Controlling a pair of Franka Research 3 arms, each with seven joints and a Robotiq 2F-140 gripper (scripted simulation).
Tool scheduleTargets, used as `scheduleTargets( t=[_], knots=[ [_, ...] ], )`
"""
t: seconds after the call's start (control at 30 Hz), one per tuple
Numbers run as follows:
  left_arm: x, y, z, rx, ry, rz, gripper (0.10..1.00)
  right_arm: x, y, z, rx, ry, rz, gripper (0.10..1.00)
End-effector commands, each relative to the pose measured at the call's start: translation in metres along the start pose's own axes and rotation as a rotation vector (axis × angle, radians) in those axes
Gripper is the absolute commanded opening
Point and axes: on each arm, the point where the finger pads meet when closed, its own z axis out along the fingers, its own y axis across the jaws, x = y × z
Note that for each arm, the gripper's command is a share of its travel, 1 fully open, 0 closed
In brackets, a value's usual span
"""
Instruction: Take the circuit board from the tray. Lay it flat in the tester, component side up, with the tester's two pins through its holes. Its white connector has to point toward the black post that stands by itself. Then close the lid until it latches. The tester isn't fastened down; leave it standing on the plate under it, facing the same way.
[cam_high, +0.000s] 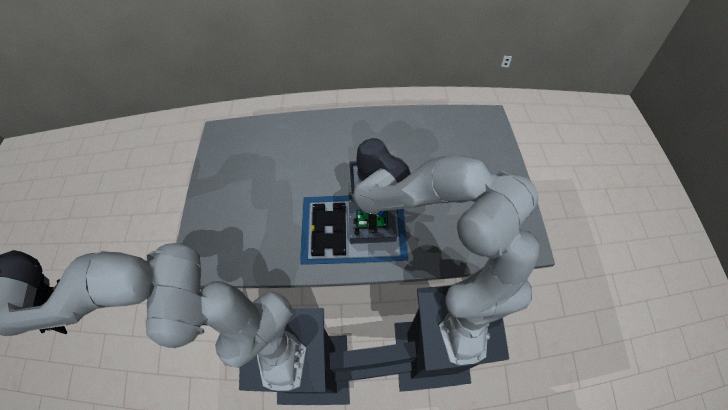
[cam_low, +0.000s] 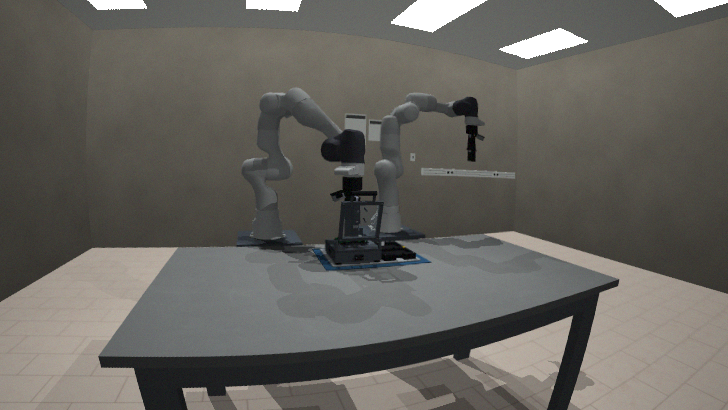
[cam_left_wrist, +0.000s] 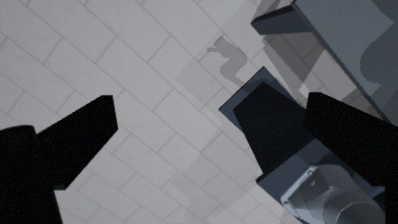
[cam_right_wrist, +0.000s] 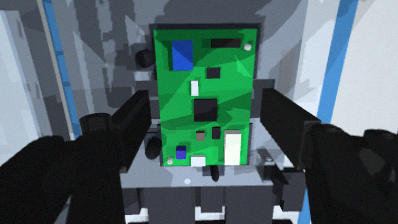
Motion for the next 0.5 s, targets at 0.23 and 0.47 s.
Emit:
scheduleTargets(
  t=[0.23, 0.47],
  knots=[
    [0.0, 0.0, 0.0, 0.0, 0.0, 0.0, 1.0, -0.001, -0.001, -0.013, 0.002, -0.002, 0.004, 0.623],
    [0.0, 0.0, 0.0, 0.0, 0.0, 0.0, 1.0, -0.001, -0.001, -0.037, 0.002, -0.002, 0.004, 0.623]
  ],
)
